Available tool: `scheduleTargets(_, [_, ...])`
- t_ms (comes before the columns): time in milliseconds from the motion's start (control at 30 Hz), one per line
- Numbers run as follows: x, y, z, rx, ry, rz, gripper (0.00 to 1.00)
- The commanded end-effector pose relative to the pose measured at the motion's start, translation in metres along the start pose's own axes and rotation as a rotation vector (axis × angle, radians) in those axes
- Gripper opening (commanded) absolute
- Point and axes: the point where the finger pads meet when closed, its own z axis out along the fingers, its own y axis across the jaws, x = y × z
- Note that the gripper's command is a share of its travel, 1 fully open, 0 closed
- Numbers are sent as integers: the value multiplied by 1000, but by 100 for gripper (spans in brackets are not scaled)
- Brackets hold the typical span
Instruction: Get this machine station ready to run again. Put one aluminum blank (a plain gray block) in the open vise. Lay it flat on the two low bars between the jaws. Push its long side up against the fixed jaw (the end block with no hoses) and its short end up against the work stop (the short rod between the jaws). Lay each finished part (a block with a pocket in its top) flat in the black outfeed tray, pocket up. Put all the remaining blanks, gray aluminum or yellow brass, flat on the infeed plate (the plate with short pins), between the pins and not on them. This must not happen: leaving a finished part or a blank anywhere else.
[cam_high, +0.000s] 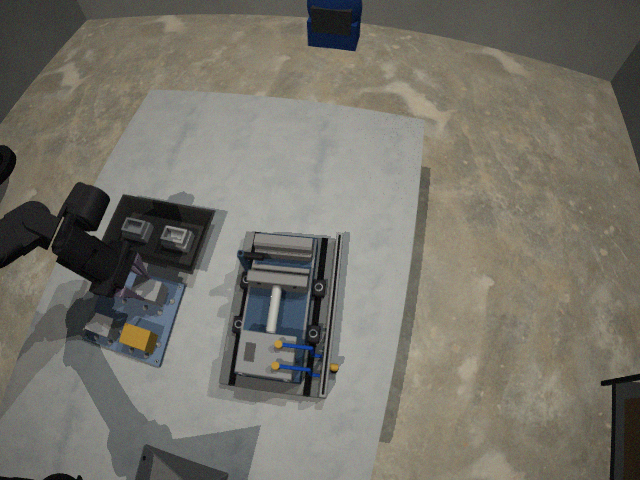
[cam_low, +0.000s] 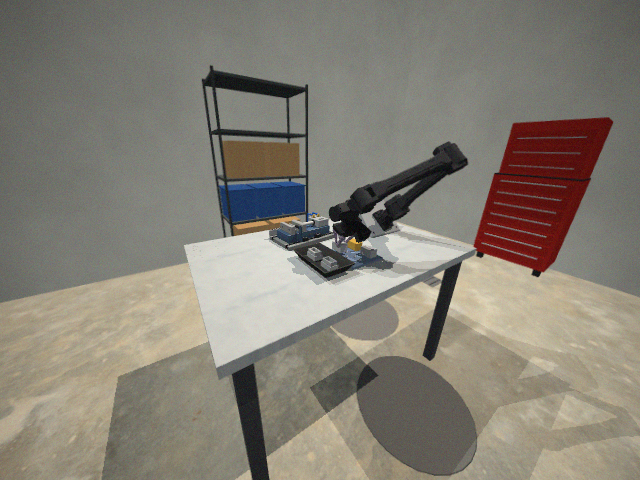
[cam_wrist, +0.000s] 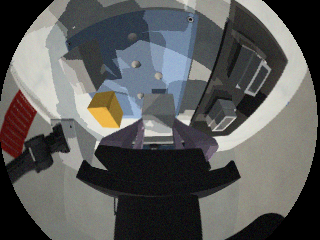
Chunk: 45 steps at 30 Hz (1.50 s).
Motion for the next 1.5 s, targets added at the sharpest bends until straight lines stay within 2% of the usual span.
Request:
scheduleTargets(0, [2,-6,-4,21,3,10,0])
scheduleTargets(333, [-3,-3,8,3,4,4,0])
scheduleTargets(600, [-6,-7,7,15,3,2,0])
scheduleTargets(867, [-6,-3,14,2,4,4,0])
scheduleTargets(1467, [-6,-10,5,25,3,3,0])
